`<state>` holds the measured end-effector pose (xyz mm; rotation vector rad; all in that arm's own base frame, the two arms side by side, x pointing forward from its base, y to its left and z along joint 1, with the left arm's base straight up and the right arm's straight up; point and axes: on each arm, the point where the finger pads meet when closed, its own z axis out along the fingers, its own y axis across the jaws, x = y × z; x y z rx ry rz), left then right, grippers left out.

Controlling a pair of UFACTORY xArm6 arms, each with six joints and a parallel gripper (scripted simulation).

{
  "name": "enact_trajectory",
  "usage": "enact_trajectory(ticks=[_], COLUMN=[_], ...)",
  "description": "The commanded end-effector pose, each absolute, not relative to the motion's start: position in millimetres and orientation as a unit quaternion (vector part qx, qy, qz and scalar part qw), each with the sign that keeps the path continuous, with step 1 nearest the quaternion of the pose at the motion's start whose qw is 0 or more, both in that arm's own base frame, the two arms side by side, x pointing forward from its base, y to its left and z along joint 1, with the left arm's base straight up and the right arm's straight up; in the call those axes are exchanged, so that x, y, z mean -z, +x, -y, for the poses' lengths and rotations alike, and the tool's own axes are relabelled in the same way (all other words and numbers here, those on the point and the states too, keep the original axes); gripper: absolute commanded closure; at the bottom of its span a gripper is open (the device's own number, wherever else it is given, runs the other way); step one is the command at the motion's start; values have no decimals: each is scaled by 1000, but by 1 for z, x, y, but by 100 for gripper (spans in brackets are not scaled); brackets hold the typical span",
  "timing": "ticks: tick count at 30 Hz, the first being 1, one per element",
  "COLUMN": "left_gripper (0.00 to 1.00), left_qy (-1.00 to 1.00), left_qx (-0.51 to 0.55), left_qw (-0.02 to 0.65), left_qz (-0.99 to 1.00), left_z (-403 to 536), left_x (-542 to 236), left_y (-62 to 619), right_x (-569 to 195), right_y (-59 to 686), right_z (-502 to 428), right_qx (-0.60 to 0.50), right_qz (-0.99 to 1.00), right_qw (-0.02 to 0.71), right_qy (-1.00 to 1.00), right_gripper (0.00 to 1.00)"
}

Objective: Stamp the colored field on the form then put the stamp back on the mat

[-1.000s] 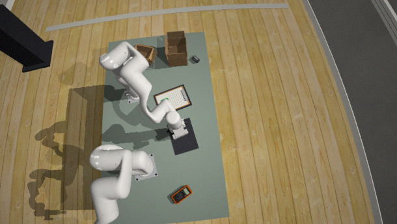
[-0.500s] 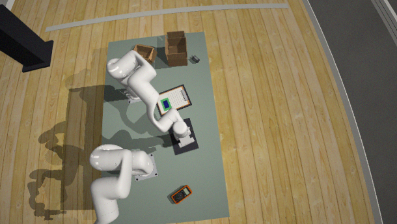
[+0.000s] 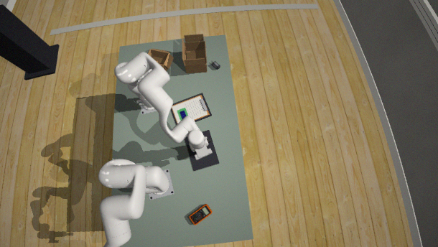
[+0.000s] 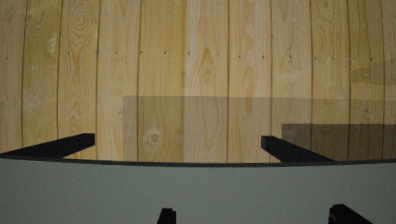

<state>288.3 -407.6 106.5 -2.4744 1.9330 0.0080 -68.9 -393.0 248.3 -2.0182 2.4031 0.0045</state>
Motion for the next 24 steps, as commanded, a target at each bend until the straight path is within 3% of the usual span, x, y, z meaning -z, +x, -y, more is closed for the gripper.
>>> enact_trajectory(ticks=[1, 24], left_gripper=[70, 70], left_qy=[-788, -788], left_qx=[0, 0], left_qw=[0, 0], left_qz=[-616, -616], left_z=[407, 406], left_x=[-109, -85], left_y=[288, 288], right_x=[-250, -250], right_y=[-69, -69], right_z=[394, 394], right_qx=[0, 0], right_qz=[-766, -766], right_qw=[0, 0], right_qy=[-643, -643], right_gripper=[0, 0])
